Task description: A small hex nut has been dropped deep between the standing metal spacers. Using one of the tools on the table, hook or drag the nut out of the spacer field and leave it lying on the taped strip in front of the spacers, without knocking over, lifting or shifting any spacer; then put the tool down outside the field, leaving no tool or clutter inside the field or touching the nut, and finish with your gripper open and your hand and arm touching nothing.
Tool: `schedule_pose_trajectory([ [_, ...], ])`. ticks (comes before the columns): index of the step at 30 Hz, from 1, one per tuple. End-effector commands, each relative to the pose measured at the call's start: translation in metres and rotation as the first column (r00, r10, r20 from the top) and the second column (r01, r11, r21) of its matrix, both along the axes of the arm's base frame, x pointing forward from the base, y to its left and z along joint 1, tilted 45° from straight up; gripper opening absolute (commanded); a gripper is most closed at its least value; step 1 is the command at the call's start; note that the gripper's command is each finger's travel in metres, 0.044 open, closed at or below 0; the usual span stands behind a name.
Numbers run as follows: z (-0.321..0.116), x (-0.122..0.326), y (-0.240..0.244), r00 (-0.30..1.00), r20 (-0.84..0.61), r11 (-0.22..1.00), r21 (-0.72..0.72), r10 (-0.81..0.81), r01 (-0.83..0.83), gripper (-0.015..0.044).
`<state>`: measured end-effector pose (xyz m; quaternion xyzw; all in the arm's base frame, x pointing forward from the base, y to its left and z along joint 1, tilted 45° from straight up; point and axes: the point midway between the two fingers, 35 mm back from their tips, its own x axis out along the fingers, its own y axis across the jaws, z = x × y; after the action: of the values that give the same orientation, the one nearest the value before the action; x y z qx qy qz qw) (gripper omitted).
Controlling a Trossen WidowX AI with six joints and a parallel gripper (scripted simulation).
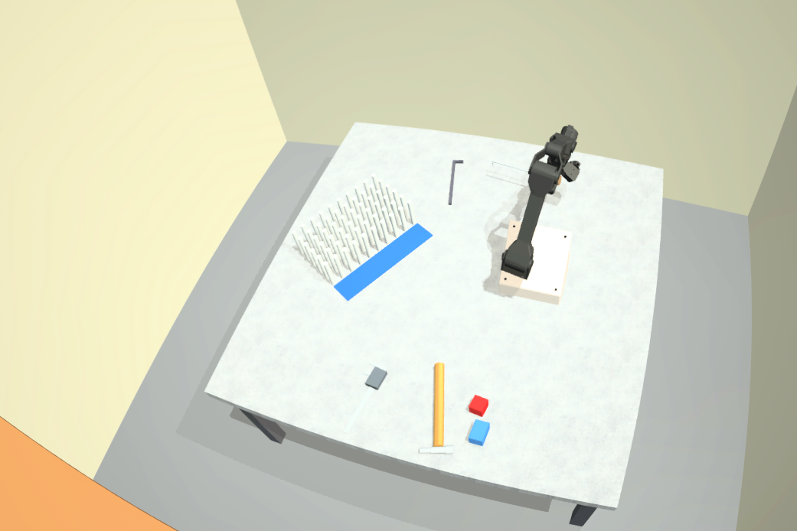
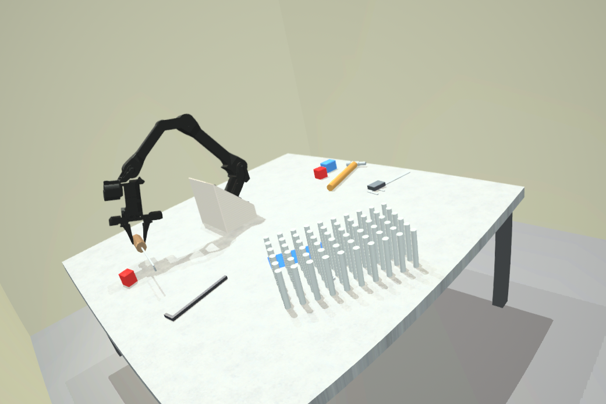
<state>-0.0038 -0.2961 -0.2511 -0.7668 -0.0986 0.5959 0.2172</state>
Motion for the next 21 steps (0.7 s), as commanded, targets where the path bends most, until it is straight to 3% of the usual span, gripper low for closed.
schedule_pose_trajectory([
  [1, 0.027, 0.002, -0.027, 1.000, 0.004, 1.000, -0.012, -0.007, 0.007, 0.0000],
  [8, 0.072, 0.007, -0.058, 1.000, 0.005, 1.000, -0.013, -0.008, 0.008, 0.0000],
  [14, 0.078, 0.008, -0.061, 1.000, 0.007, 1.000, -0.014, -0.003, 0.003, 0.0000],
  [21, 0.093, 0.027, -0.064, 0.979, 0.069, 0.979, -0.084, 0.192, -0.186, 0.0000],
])
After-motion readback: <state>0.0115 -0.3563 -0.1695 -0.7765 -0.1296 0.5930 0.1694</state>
